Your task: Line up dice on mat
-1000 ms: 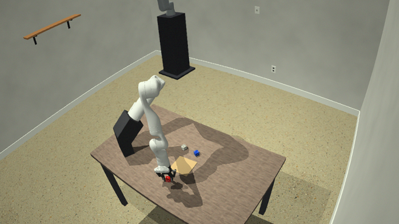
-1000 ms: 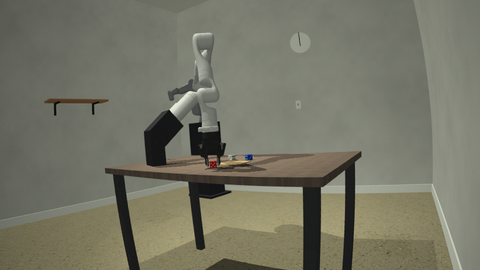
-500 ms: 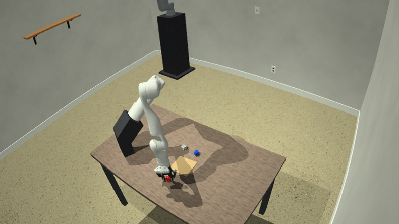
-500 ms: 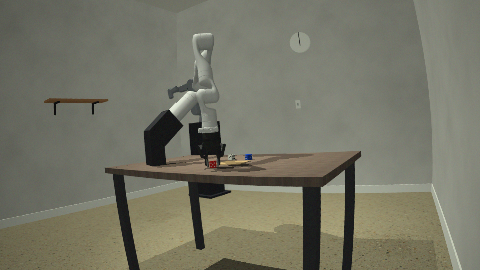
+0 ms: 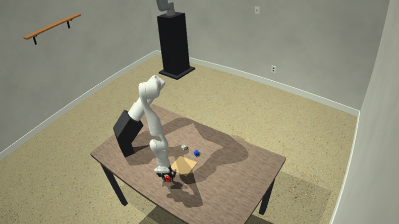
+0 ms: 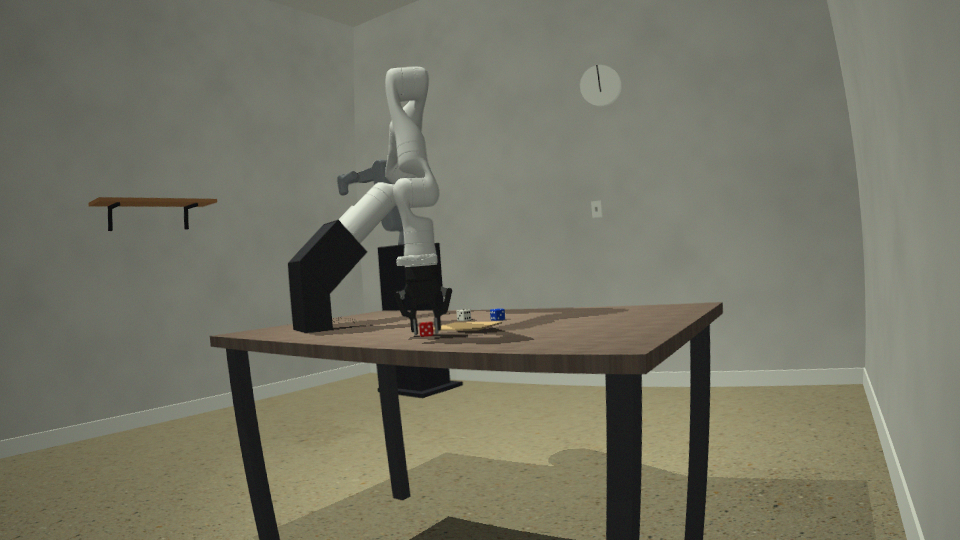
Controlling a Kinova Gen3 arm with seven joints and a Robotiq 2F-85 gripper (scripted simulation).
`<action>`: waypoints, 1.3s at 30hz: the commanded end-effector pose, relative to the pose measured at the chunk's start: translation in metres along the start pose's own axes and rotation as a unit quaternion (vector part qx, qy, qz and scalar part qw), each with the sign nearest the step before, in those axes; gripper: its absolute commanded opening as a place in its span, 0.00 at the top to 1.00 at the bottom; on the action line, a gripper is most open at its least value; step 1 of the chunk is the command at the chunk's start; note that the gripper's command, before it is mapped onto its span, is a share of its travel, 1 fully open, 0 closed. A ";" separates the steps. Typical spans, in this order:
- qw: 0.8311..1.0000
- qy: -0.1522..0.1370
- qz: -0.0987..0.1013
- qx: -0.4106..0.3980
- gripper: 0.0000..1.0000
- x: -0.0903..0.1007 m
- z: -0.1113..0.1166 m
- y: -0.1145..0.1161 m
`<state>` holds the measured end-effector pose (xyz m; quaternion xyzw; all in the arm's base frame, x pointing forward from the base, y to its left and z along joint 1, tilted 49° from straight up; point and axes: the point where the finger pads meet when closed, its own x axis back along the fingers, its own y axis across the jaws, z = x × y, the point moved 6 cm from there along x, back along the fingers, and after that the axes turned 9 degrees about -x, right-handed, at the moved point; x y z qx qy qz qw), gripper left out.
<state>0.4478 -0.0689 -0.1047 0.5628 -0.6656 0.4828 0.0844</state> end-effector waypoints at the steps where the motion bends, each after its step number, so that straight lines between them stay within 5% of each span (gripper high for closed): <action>1: 1.000 0.004 -0.001 0.004 0.54 0.000 0.003 0.002; 9: 1.000 0.004 -0.001 0.004 0.54 0.000 0.003 0.002; 10: 1.000 0.004 -0.001 0.004 0.74 0.000 0.003 0.002; 39: 1.000 0.004 -0.001 0.004 0.74 0.000 0.003 0.002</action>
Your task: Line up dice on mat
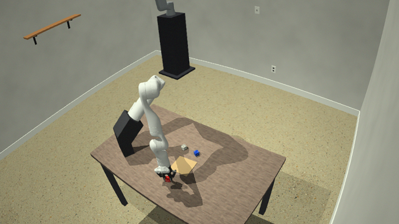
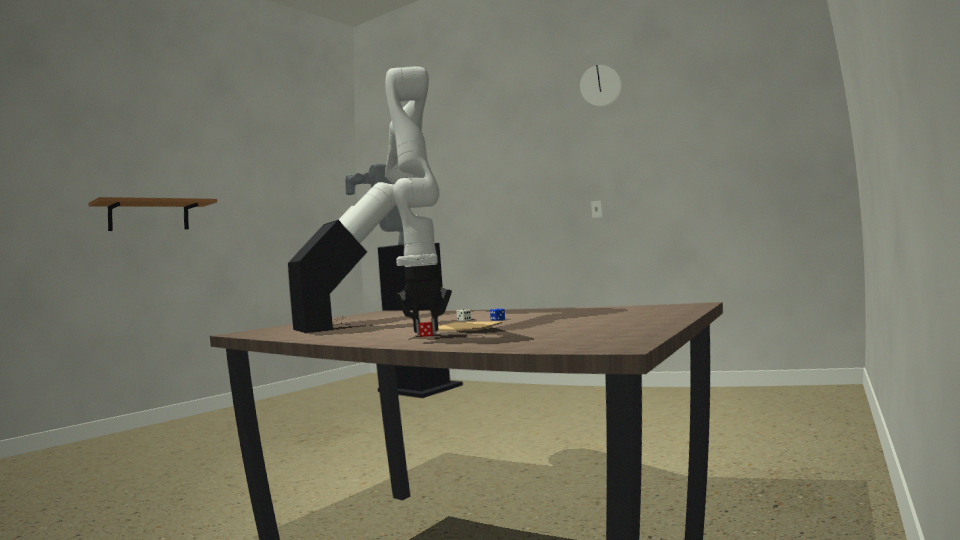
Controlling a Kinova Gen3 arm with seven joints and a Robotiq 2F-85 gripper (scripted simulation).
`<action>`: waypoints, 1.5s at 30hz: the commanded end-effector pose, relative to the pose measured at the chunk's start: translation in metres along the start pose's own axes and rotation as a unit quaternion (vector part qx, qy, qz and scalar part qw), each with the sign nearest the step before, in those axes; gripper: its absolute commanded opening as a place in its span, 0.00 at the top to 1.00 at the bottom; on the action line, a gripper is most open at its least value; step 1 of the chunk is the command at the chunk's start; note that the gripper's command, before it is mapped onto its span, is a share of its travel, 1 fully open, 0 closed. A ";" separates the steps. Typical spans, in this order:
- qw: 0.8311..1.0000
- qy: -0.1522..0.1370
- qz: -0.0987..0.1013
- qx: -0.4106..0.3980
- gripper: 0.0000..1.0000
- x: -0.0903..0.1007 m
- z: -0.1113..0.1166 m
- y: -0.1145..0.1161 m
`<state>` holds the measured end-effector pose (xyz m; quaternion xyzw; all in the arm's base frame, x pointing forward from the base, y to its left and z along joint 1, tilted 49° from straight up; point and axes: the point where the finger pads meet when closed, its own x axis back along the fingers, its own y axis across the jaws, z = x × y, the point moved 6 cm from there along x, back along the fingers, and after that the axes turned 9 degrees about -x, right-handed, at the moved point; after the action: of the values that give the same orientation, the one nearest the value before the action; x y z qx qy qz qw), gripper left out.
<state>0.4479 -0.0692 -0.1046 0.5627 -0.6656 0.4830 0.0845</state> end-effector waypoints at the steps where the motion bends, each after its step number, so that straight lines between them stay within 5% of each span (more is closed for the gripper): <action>1: 1.000 0.004 -0.001 0.004 0.74 -0.001 0.003 0.002; 12: 1.000 -0.001 -0.003 0.003 0.74 0.014 0.000 0.004; 26: 1.000 -0.001 -0.001 0.004 0.74 0.098 -0.001 0.002; 40: 1.000 0.001 -0.001 0.003 0.74 0.100 -0.001 0.000; 45: 0.999 0.000 0.007 -0.031 0.74 0.099 -0.020 -0.011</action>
<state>0.4124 -0.1259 -0.0325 0.5575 -0.6790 0.4681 0.0948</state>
